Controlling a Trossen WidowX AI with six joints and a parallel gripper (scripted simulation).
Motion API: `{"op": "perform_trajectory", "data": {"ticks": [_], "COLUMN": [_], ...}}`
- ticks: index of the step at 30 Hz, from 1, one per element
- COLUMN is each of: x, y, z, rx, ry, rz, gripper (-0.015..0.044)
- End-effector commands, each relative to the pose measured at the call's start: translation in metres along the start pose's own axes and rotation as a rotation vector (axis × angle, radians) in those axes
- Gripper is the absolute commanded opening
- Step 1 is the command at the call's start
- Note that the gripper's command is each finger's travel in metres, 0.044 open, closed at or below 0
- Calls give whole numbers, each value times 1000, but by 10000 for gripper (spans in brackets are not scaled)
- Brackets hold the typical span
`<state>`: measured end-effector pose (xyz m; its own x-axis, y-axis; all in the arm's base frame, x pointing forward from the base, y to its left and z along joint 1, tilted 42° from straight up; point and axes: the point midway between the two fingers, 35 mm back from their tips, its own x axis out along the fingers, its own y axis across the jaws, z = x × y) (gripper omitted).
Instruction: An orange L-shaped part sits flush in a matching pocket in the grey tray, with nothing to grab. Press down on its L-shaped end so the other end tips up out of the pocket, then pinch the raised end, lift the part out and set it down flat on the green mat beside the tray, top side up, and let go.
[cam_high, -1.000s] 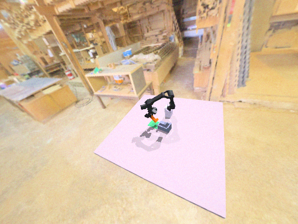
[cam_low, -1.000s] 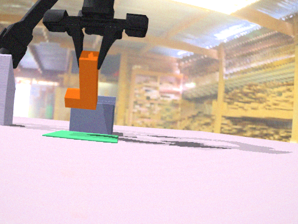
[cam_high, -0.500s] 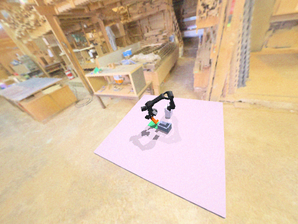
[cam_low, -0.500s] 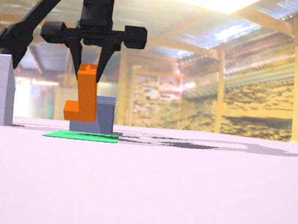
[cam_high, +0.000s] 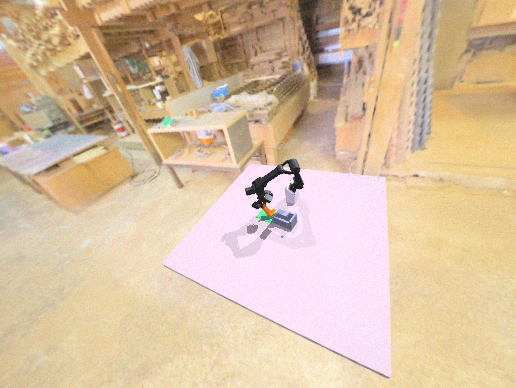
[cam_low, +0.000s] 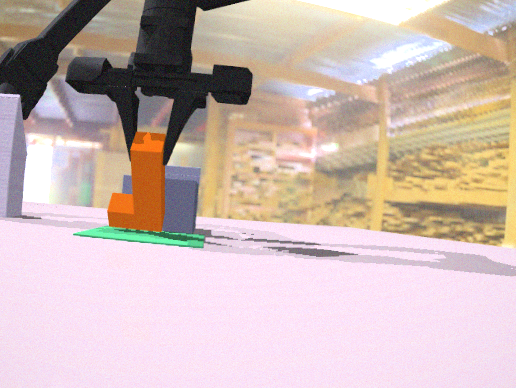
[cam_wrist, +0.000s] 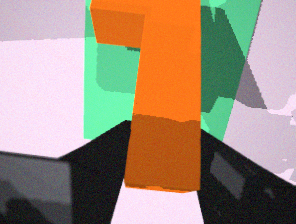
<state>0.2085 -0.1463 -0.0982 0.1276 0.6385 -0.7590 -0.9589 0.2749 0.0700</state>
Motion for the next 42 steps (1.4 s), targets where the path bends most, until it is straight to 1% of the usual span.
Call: {"op": "perform_trajectory", "data": {"ticks": [1, 6, 16, 18, 21, 23, 25, 42], "x": [1, 1, -2, -16, -53, -78, -87, -84], "y": [-1, 0, -1, -2, -3, -1, 0, -3], "z": [0, 0, 0, -1, -2, -1, -1, -3], "rx": [2, 0, 0, 1, 2, 3, 3, 4], "ry": [-2, 0, 1, 2, 2, 2, 1, 9], "rz": [-6, -1, -1, -2, -4, -5, -5, -24], "gripper": [0, 0, 263, 315, 394, 400, 400, 400]}}
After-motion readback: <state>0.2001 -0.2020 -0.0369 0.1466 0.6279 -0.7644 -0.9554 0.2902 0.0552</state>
